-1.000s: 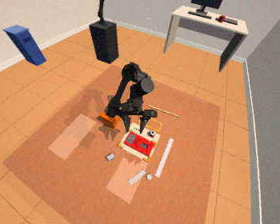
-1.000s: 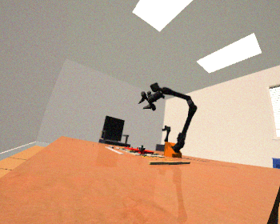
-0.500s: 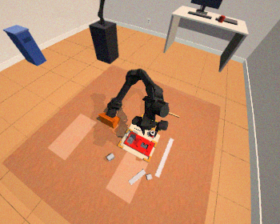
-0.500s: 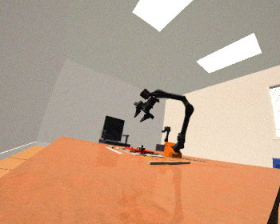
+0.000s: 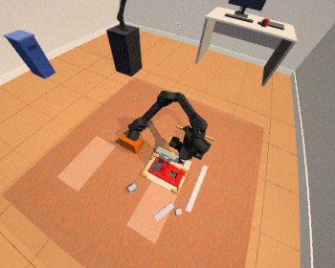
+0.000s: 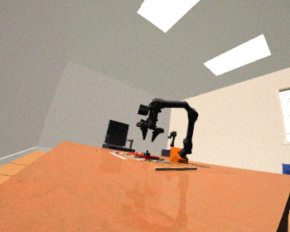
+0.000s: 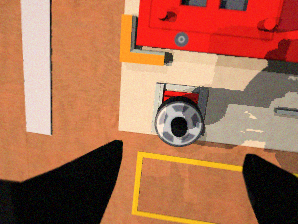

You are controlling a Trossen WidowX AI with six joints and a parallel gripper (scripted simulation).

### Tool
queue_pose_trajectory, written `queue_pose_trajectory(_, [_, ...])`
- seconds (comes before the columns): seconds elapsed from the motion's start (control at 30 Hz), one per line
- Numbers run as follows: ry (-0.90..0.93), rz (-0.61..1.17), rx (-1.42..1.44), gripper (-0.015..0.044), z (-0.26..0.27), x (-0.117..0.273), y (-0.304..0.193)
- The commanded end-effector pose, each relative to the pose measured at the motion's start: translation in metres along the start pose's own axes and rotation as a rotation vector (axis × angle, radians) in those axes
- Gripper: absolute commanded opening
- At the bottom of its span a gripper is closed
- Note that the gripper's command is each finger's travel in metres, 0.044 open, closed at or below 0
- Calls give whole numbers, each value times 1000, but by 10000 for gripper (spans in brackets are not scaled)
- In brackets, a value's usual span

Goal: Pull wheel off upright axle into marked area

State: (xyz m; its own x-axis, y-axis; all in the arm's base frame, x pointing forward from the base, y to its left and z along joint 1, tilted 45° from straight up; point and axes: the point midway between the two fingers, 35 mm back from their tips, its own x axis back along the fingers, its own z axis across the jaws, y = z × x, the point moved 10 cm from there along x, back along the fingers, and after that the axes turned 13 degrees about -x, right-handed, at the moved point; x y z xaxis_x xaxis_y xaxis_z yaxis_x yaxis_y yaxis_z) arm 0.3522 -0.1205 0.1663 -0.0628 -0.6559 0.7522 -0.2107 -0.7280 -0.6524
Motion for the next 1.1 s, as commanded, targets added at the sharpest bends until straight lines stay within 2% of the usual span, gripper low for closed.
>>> queue_pose_trajectory(0.0, [-44, 44, -26, 300, 1, -9, -10])
queue_pose_trajectory(0.27, [-43, 44, -26, 300, 2, -17, -9])
queue_pose_trajectory(0.73, [-43, 46, -26, 300, 0, -81, -7])
queue_pose_trajectory(1.0, [-43, 47, -26, 300, -1, -84, -7])
queue_pose_trajectory(1.07, [-40, 43, -17, 247, 1, -81, -8])
